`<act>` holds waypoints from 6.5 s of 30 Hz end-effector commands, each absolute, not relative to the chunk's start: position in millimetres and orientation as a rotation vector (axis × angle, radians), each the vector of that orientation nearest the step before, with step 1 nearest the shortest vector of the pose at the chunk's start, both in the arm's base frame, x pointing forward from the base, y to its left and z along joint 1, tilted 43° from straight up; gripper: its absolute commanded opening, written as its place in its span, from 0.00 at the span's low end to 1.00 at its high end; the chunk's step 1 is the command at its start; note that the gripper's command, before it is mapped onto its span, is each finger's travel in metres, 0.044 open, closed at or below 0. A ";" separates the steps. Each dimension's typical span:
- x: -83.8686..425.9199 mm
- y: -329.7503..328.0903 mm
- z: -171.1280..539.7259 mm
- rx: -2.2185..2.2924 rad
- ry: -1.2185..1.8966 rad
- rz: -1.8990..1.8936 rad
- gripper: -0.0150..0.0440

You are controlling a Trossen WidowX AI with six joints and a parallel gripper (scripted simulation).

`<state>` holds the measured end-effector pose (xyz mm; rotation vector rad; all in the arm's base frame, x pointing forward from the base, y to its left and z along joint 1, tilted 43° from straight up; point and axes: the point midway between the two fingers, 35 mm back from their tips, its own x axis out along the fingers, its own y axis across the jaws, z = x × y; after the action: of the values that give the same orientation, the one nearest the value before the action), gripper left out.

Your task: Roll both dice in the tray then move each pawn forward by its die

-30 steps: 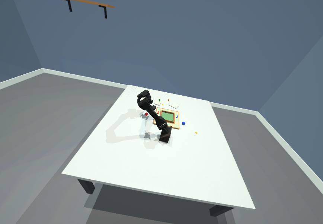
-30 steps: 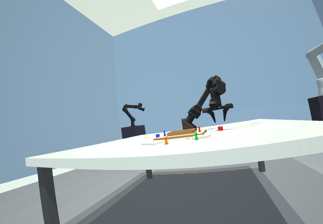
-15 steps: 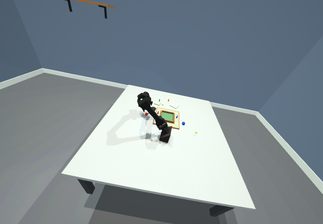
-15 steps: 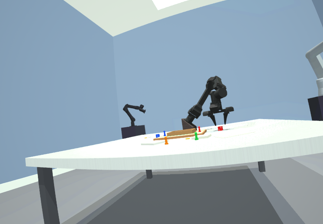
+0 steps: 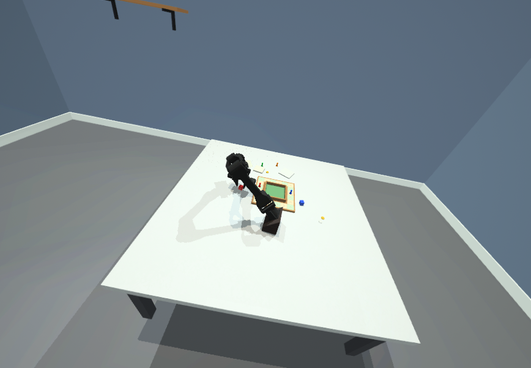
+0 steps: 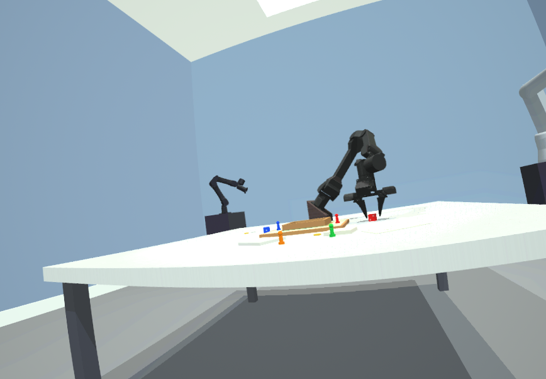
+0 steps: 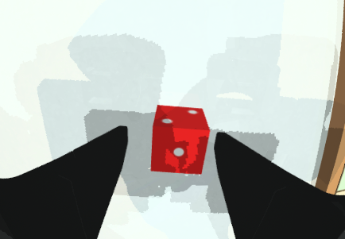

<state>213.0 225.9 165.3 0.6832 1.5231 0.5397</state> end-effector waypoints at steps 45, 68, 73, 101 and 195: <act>229.3 140.5 243.4 0.697 1.546 0.483 0.25; 277.6 58.1 130.8 1.200 1.715 -0.131 0.25; 279.3 39.7 107.5 1.330 1.736 -0.276 0.25; 262.4 5.7 46.1 1.370 1.633 -0.857 0.25; 267.9 -85.0 -13.2 0.863 1.657 0.204 0.72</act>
<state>269.5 -50.2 29.4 1.2138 1.7280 -0.2233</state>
